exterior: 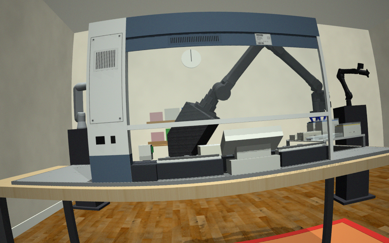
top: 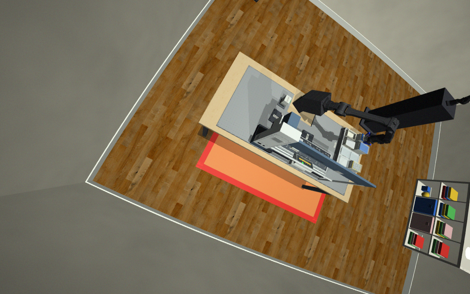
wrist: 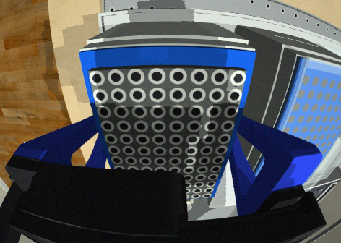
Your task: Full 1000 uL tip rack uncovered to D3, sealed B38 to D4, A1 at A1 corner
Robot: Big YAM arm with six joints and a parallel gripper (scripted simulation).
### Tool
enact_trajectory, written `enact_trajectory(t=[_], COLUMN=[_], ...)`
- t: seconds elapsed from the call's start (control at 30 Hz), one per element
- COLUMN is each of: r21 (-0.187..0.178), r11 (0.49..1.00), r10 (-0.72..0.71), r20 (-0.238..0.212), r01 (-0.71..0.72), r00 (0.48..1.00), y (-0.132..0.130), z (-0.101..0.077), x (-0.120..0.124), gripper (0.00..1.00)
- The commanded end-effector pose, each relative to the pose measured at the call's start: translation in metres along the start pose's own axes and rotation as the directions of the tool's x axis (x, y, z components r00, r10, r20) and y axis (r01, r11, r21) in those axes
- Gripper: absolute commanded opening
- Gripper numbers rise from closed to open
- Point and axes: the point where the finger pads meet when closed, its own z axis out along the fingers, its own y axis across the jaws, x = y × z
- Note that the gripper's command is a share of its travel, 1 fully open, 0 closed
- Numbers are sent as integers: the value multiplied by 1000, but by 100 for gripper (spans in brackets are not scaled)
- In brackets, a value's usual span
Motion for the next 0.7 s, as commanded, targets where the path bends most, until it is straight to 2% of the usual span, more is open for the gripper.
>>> enact_trajectory(t=[0.0, 0.4, 0.43, 0.5, 0.6, 0.67], r21=[3, 3, 1, -5, -11, -11], r11=[1000, 1000, 1000, 1000, 1000, 1000], r10=[-3, -3, -2, 11, 14, 14], r20=[-3, -3, 3, 45, 58, 58], r01=[3, 3, 2, -11, -14, -14], r00=[1000, 1000, 1000, 999, 998, 998], y=[-4, -4, -4, -6, 0, 0], z=[5, 5, -6, -33, -44, -44], x=[-2, -2, -4, -14, -18, -18], gripper=[0, 0, 0, 0, 0, 0])
